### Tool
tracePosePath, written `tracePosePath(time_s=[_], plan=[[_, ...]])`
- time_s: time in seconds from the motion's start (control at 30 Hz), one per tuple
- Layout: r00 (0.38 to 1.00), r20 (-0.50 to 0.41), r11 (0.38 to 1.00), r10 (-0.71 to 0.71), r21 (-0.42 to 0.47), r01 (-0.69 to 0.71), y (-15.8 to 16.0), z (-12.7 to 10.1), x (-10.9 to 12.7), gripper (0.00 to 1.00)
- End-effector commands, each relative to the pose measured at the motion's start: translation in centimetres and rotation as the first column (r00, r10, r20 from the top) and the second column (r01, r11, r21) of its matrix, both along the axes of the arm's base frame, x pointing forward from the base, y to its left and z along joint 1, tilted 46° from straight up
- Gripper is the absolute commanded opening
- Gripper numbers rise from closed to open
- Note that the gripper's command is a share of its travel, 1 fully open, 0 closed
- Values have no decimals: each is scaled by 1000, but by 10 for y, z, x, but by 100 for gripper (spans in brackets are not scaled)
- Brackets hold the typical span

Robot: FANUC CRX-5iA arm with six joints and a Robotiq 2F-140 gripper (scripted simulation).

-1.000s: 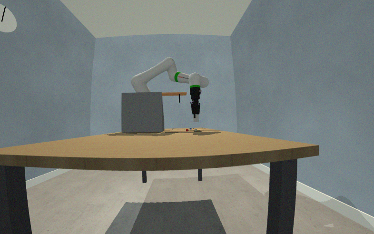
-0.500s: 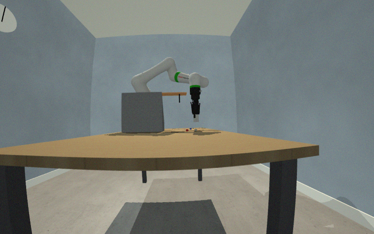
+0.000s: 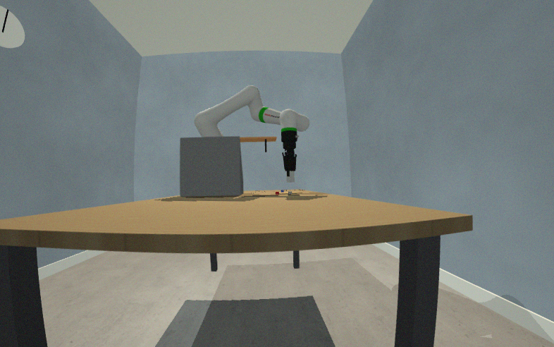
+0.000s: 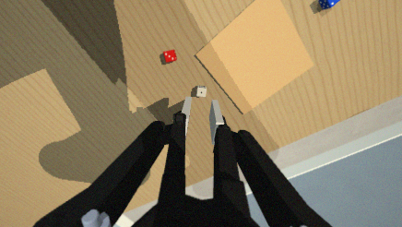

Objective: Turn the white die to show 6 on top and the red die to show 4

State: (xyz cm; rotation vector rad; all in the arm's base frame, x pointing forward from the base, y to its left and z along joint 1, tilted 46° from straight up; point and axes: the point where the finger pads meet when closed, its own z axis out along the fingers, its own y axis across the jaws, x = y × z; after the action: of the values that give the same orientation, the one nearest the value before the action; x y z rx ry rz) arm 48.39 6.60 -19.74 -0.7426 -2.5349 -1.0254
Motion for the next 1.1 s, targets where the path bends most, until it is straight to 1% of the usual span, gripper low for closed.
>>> tracePosePath(time_s=[0.0,0.73,1.07], plan=[[1000,0,1000,0,0,0,3,-3,0,19],[1000,0,1000,0,0,0,24,-24,-2,19],[1000,0,1000,0,0,0,29,-28,-3,19]])
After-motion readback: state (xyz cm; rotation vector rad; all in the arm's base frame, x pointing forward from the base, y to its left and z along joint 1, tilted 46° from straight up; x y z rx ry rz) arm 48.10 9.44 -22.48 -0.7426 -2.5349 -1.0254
